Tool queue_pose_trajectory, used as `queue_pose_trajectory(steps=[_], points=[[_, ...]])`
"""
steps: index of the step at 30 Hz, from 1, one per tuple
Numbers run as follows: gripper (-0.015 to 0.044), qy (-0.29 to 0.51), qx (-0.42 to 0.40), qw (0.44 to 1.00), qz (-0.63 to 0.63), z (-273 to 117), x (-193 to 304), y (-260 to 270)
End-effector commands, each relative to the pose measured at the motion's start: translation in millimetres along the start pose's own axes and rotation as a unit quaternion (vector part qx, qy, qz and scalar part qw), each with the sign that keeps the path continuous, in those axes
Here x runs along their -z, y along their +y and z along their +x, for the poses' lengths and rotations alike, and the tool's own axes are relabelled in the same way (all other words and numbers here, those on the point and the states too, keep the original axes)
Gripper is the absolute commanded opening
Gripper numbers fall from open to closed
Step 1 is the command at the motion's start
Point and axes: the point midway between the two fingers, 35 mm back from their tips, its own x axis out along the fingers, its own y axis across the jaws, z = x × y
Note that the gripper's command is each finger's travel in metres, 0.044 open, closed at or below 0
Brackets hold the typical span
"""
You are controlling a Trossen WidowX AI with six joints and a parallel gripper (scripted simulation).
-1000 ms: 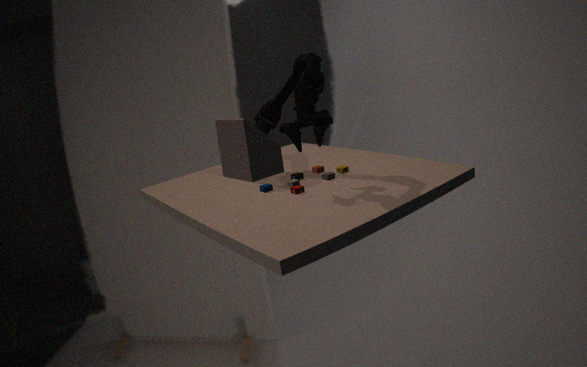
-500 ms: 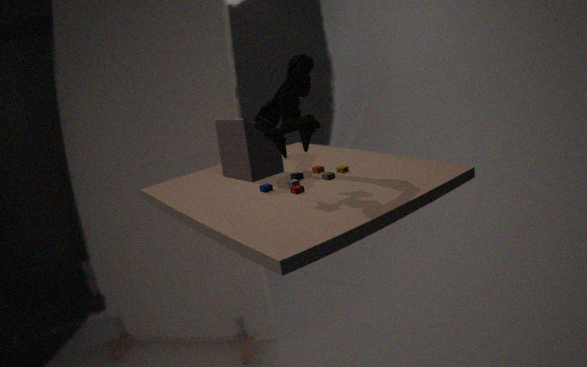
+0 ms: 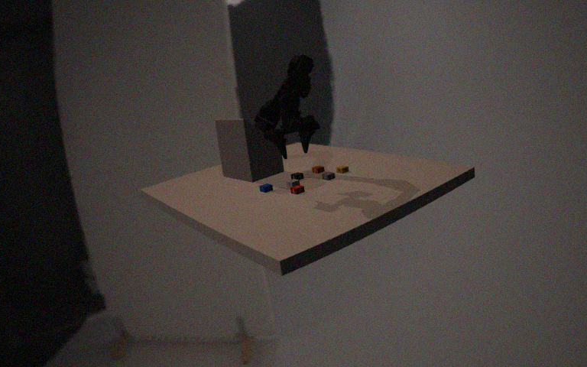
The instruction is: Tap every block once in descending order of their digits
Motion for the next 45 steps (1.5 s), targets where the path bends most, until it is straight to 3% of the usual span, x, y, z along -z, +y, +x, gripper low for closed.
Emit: queue_pose_trajectory(steps=[1, 4, 12, 45], points=[[0.0295, 0.005, -0.002, 1.000, 0.002, 48, 1, 1], [0.0216, 0.006, -0.004, 1.000, 0.001, 78, 3, 2], [0.0020, 0.006, -0.004, 1.000, 0.001, 78, 3, 2], [0.0020, 0.006, -0.005, 1.000, 0.001, 108, 4, 3]])
